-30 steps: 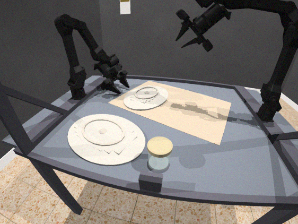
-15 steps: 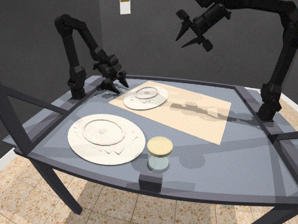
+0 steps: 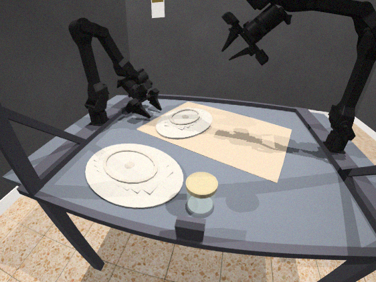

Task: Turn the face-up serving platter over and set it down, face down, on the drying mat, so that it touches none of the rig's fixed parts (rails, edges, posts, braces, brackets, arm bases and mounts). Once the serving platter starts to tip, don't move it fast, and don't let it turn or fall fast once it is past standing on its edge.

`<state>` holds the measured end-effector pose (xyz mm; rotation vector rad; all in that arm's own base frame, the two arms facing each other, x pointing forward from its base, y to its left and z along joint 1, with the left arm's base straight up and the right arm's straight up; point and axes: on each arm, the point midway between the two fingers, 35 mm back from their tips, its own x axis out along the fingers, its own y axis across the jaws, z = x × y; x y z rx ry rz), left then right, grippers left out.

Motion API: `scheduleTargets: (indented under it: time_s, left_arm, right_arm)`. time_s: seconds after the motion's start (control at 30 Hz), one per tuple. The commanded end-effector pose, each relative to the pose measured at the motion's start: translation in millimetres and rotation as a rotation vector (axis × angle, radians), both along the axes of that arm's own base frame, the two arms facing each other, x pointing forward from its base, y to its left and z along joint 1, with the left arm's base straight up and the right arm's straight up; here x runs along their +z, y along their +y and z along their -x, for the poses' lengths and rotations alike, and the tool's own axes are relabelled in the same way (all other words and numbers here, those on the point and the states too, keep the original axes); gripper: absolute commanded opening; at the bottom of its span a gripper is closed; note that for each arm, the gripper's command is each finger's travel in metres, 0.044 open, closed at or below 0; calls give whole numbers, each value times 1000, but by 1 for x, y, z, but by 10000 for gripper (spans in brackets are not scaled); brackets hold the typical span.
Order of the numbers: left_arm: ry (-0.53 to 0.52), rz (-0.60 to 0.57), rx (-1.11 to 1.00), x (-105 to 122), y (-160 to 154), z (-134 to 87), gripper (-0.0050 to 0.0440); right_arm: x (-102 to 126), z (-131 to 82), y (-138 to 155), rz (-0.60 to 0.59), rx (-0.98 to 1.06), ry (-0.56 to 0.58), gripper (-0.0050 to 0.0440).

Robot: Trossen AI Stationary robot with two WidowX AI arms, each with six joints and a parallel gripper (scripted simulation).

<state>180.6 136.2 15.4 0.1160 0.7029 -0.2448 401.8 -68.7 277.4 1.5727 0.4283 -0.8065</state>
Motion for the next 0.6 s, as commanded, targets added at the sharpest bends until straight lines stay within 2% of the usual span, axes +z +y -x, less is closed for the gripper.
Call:
scheduleTargets:
  time_s: [0.0,0.57]
  left_arm:
    - [-18,-24,-3,6,7,-1,400]
    - [-16,-17,-3,4,3,0,400]
  right_arm:
    - [17,2,1,6,-3,-44,160]
    - [17,2,1,6,-3,-44,160]
